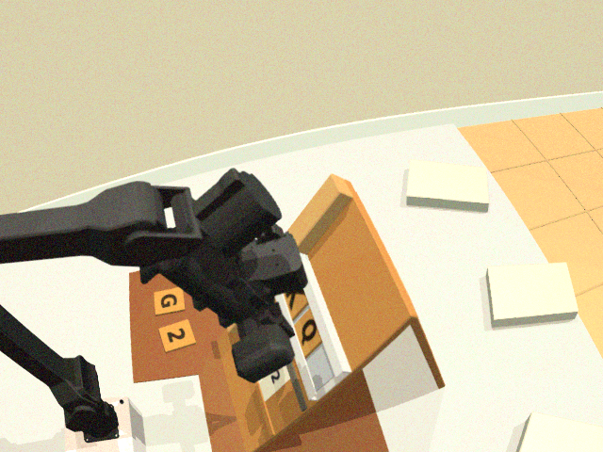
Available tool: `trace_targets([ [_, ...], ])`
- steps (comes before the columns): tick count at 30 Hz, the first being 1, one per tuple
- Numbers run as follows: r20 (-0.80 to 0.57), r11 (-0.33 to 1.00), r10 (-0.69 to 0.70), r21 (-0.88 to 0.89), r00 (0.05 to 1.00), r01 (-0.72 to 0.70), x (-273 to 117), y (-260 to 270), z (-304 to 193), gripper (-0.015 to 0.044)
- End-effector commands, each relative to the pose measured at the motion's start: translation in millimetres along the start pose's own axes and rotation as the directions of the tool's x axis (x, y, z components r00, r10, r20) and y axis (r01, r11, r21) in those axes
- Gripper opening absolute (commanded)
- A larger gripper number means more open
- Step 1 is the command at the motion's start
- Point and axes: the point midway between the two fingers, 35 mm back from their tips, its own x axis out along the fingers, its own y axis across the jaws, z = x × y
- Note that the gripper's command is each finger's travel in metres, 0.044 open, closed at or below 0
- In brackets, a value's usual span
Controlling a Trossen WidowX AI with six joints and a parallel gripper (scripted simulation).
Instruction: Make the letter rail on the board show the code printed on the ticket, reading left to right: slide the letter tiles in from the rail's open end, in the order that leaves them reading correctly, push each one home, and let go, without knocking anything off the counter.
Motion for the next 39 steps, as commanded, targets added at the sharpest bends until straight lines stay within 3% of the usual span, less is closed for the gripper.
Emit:
trace_targets([
  [1,-0.184,1.000,0.009,0.004,0.983,-0.008,4,-11,7,0.0000],
  [6,-0.327,1.000,0.026,0.017,0.945,-0.021,5,-20,10,0.0000],
  [39,-0.327,1.000,0.026,0.018,0.945,-0.021,17,-19,13,0.0000],
])
